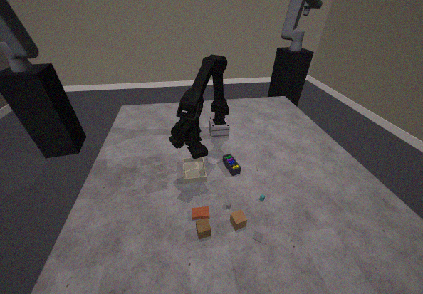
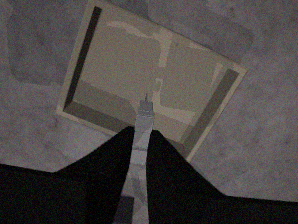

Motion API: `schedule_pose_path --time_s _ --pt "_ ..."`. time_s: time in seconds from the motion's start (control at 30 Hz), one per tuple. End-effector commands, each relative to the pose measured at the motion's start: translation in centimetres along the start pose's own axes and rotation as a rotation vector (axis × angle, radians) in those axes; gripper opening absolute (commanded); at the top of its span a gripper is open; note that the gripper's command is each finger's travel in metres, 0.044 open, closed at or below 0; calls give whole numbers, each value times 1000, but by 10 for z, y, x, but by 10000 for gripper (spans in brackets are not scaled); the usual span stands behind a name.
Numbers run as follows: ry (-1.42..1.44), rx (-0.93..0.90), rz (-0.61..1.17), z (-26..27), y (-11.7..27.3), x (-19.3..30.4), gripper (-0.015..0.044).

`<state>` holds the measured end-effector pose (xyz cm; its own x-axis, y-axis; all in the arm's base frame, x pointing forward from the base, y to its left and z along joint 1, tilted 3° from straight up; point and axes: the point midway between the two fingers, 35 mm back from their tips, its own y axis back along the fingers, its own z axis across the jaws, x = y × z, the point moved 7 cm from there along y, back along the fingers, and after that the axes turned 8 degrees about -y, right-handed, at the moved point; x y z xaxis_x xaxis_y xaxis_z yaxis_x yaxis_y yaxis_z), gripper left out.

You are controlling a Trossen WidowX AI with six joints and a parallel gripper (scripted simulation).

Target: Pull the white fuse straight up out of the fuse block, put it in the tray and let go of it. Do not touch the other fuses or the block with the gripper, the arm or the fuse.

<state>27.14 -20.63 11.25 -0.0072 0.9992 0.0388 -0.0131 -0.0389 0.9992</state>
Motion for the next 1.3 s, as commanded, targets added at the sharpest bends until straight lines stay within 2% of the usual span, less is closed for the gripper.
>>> schedule_pose_path --time_s 0.0,0.83,1.27 --pt "8 4 -1 0 -6 -2 0" --pt "8 4 0 -1 -40 -2 0" --pt "5 -1 -1 0 -34 -2 330"
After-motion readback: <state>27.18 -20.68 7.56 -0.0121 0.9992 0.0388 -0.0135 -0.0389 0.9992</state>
